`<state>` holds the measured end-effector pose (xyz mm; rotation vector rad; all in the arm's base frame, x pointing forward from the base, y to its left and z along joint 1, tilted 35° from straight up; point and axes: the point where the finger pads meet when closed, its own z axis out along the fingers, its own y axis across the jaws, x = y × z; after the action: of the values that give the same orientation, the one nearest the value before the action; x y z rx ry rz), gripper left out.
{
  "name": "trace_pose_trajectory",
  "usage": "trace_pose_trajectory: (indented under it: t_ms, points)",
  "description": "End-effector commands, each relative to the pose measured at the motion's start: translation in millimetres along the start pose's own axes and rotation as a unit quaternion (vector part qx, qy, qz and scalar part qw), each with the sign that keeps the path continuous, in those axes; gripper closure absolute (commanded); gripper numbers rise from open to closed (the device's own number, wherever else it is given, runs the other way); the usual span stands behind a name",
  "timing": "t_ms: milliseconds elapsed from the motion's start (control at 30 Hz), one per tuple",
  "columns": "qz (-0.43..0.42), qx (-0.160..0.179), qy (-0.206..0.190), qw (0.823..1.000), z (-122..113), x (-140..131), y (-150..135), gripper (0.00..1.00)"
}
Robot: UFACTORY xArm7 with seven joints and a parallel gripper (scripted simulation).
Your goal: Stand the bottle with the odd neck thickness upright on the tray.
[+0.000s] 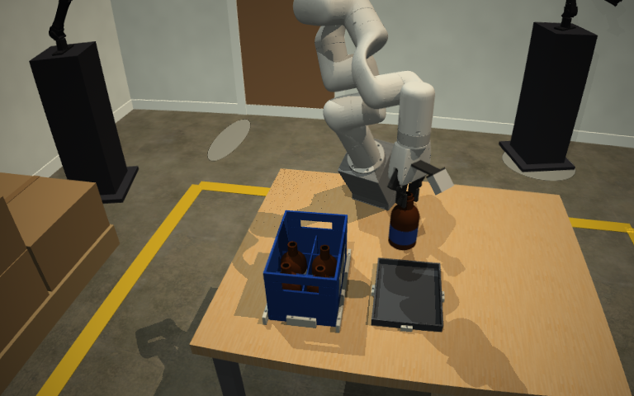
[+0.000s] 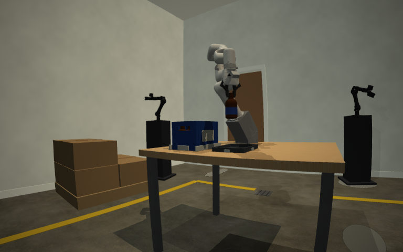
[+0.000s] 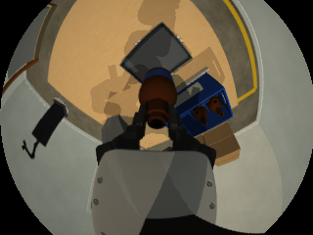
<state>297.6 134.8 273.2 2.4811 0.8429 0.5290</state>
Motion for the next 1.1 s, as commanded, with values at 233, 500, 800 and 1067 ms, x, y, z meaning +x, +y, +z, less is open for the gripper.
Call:
trace_pose_trajectory:
  t_ms: [233, 500, 800, 1067]
  points:
    - [0.000, -0.001, 0.002, 1.000, -1, 11, -5, 1.00]
    - [0.000, -0.001, 0.002, 1.000, -1, 17, -9, 1.00]
    - [0.000, -0.001, 0.002, 1.000, -1, 22, -12, 1.00]
    - [0.000, -0.001, 0.002, 1.000, -1, 26, -14, 1.00]
